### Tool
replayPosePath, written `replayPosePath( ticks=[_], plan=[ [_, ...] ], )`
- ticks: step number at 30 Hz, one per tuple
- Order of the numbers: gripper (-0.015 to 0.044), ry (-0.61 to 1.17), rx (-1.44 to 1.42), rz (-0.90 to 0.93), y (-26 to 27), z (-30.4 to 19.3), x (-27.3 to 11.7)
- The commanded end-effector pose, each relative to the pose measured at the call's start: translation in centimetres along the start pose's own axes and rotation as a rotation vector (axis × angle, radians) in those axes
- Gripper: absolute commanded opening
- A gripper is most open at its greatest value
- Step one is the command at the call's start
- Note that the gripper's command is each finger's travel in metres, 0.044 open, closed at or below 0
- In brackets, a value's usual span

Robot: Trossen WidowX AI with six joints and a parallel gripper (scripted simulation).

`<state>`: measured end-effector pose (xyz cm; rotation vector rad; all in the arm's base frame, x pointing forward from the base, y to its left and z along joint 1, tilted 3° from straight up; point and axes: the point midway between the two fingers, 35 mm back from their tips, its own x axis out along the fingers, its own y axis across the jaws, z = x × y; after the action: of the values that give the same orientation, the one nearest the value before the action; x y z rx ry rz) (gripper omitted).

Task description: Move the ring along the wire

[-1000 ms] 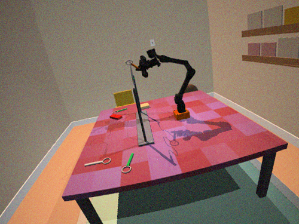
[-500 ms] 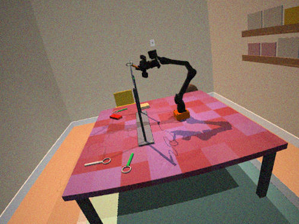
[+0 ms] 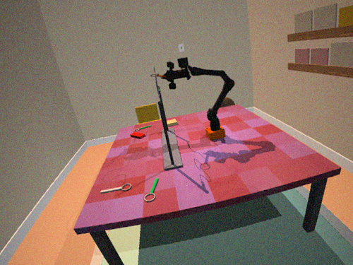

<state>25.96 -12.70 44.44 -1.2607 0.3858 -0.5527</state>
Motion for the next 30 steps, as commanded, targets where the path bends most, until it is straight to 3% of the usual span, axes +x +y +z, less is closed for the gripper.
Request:
replayPosePath(
  ticks=[1,30],
  plan=[
    [-0.015,-0.003,-0.037,-0.03,-0.35,-0.09,-0.22],
    [-0.015,-0.041,-0.351,-0.207,-1.31,0.06,-0.19]
  ],
)
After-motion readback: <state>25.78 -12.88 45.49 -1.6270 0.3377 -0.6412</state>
